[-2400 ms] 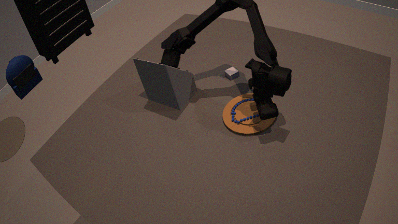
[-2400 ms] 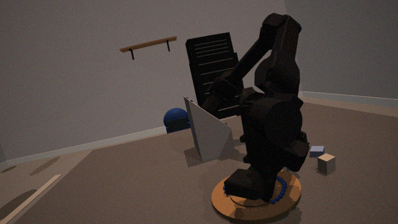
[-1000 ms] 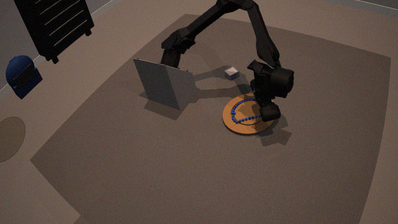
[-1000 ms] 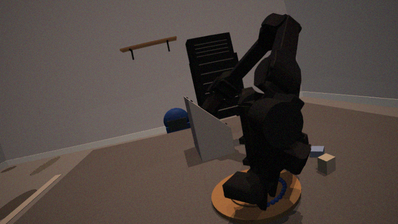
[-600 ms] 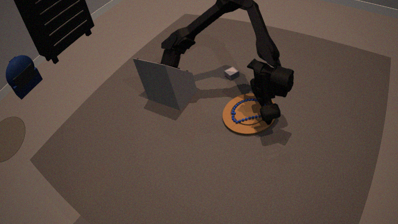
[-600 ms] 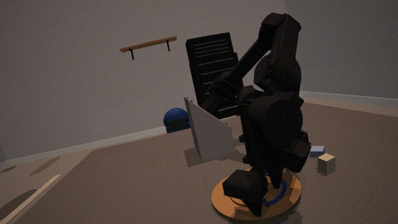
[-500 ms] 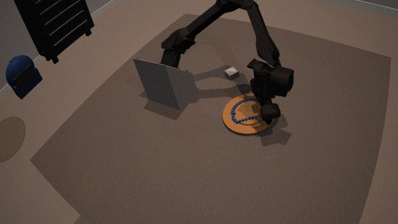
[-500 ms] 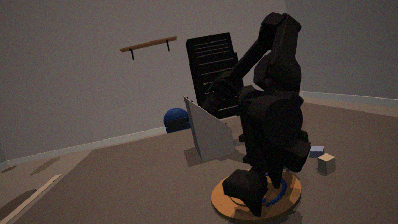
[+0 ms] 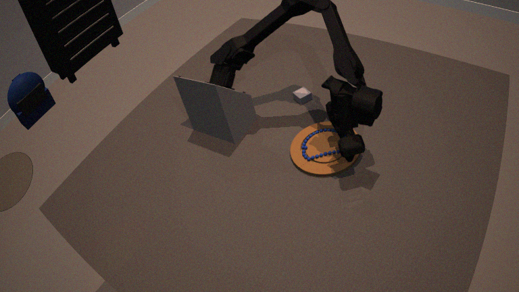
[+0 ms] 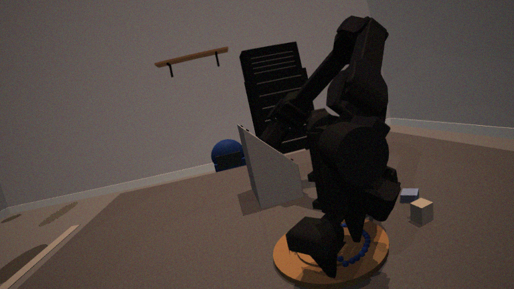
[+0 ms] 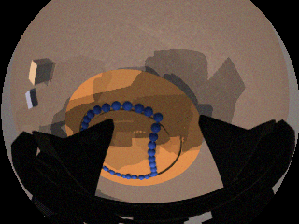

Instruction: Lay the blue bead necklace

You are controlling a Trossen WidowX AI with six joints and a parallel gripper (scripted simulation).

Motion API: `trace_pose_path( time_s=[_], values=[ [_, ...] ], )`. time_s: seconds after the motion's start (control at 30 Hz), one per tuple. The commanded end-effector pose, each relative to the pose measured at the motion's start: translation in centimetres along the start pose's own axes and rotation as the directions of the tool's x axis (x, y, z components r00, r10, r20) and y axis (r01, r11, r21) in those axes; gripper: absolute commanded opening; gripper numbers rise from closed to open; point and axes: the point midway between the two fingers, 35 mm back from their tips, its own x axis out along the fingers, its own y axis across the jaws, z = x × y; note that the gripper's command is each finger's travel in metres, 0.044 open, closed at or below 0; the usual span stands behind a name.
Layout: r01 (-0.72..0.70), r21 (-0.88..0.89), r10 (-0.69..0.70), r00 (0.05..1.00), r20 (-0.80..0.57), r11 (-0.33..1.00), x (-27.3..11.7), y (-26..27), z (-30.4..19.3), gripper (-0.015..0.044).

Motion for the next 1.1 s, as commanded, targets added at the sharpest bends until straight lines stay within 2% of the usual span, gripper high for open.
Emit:
trace_pose_path(
  time_s=[0.0, 0.1, 0.27, 0.43, 0.57, 1.07],
  values=[
    [0.002, 0.093, -0.002, 1.0, 0.002, 0.996, -1.6, 0.1, -1.0, 0.0335],
    [0.002, 0.189, -0.002, 1.0, 0.001, 0.982, -3.0, 0.3, -2.1, 0.0256],
    [0.002, 0.195, -0.002, 1.0, 0.001, 0.981, -3.0, 0.3, -2.2, 0.0125],
    [0.001, 0.195, -0.001, 1.0, 0.002, 0.981, -1.5, 0.3, -2.2, 0.012],
    [0.004, 0.19, -0.005, 1.0, 0.005, 0.982, -2.1, 0.2, -2.1, 0.012],
    [0.001, 0.194, -0.001, 1.0, 0.003, 0.981, 0.2, 0.3, -2.2, 0.012]
  ],
)
